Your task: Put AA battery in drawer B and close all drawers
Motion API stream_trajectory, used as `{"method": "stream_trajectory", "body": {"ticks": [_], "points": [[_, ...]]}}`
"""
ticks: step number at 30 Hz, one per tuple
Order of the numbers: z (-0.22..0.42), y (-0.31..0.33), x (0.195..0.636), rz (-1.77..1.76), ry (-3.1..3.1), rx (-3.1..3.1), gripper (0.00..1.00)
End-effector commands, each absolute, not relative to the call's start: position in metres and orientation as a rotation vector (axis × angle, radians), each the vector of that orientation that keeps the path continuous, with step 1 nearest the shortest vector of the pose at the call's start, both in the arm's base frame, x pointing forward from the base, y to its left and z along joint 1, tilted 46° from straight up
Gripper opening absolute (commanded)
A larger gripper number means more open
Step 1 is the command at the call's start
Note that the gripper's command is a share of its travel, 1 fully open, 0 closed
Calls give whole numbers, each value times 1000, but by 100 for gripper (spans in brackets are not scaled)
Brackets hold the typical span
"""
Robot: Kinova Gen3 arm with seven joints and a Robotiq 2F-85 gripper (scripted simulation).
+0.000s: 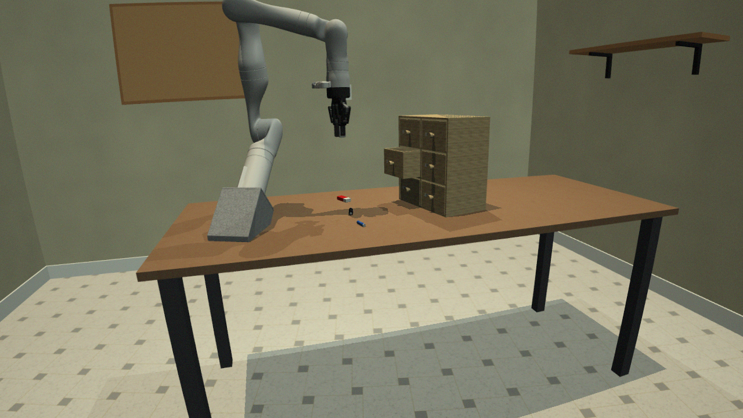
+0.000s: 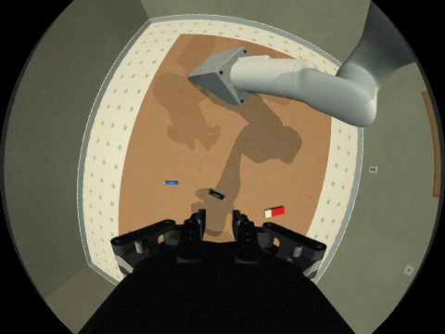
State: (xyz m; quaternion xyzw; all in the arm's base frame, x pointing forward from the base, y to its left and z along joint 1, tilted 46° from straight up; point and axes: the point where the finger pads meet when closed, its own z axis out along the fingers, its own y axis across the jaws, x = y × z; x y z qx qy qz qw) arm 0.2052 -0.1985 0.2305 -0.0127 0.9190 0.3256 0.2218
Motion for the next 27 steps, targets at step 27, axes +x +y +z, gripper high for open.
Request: {"method": "stream_trajectory", "body": {"ticks": [27], "points": [[189,-163,240,743,2412,-503,33]]}}
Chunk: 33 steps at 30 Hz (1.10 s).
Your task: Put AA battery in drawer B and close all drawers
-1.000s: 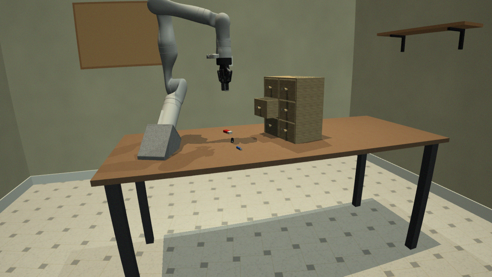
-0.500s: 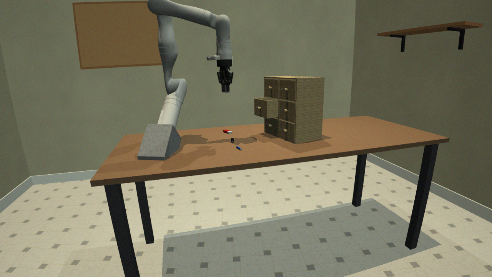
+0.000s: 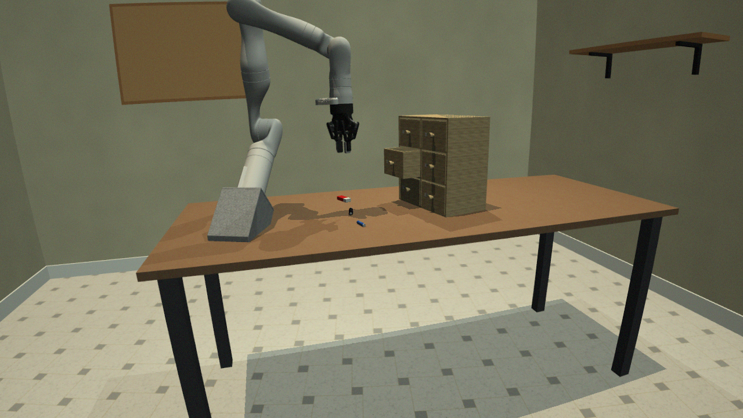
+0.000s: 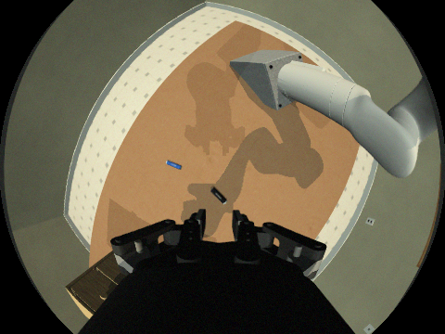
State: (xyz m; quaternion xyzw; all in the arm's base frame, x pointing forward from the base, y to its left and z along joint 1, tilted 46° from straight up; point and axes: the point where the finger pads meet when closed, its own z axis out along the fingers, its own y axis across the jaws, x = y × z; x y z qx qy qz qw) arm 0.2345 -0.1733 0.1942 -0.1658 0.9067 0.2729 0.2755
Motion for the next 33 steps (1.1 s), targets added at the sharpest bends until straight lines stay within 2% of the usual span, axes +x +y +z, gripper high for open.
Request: {"method": "stream_trajectory", "body": {"ticks": [1,11,33], "points": [[185,-160,242,729,2399,-541,33],[151,-130,270,590,2241,-891,33],[112,-96,302,422,2012,-1255,33]]}}
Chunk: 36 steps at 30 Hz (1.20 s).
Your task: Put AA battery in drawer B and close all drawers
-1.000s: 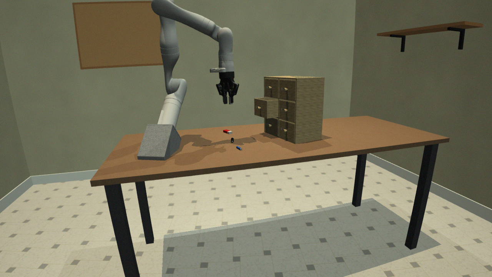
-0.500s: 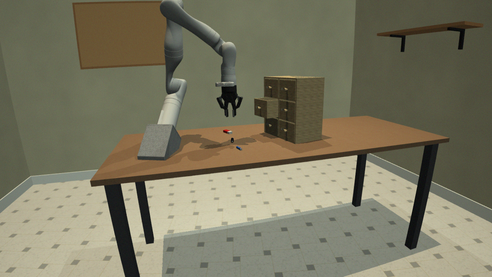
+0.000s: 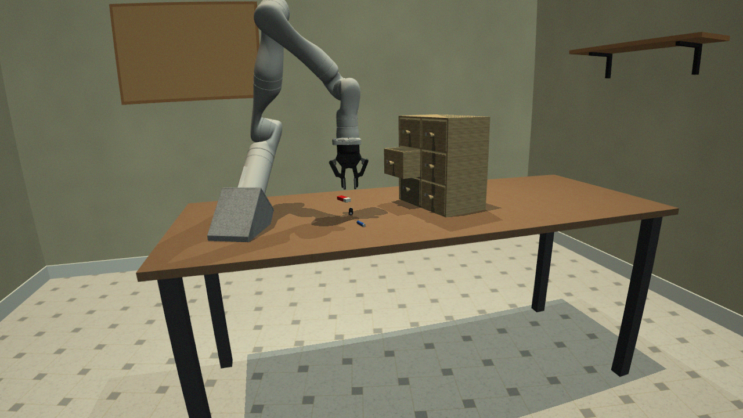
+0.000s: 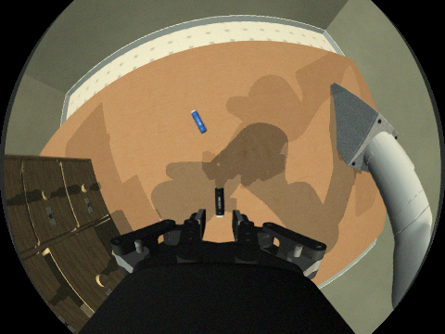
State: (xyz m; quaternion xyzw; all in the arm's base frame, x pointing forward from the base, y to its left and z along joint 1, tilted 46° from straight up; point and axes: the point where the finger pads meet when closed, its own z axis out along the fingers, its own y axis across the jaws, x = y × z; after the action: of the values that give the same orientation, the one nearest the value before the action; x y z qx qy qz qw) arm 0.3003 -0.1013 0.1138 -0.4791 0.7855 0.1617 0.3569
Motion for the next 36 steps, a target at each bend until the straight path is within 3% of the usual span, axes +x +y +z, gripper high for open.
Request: {"method": "stream_trajectory", "body": {"ticks": [1,36], "points": [[111,-95,303,418,2006,-1263,33],[107,-92,306,400,1979,-1298,29]]}}
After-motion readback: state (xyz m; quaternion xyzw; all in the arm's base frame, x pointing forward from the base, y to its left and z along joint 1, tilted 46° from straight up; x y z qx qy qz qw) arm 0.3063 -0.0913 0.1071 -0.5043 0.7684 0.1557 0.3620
